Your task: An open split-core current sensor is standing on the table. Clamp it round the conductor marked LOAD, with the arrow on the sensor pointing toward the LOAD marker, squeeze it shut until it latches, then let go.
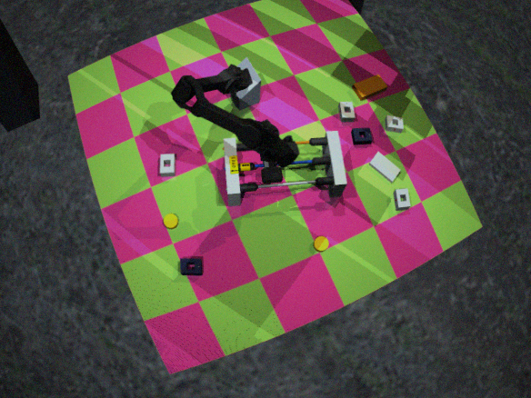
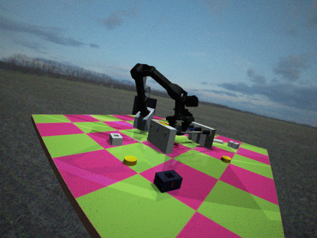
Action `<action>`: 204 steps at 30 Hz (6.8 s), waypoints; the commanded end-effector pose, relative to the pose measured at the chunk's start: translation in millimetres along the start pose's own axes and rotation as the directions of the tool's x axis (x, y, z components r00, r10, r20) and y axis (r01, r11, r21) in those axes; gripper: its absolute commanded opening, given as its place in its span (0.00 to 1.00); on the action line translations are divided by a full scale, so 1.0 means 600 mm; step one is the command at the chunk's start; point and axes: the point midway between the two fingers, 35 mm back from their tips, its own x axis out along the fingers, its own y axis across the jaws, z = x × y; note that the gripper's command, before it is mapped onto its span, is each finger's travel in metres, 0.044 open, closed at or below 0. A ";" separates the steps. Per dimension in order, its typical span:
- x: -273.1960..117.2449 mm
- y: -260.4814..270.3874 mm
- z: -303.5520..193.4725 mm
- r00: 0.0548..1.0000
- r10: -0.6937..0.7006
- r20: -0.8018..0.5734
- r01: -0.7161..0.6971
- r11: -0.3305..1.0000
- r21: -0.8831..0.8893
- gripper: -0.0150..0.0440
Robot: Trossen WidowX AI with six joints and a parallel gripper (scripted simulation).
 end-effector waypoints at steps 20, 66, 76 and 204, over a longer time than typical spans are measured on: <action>0.000 -0.001 0.001 1.000 0.001 0.002 -0.001 1.000 0.006 0.68; 0.002 0.002 0.000 0.956 0.292 0.001 -0.292 0.956 0.001 0.25; 0.003 0.004 0.000 0.957 0.290 -0.001 -0.290 0.957 -0.008 0.43; -0.191 0.066 -0.172 0.822 -0.018 0.569 -0.322 0.809 0.492 1.00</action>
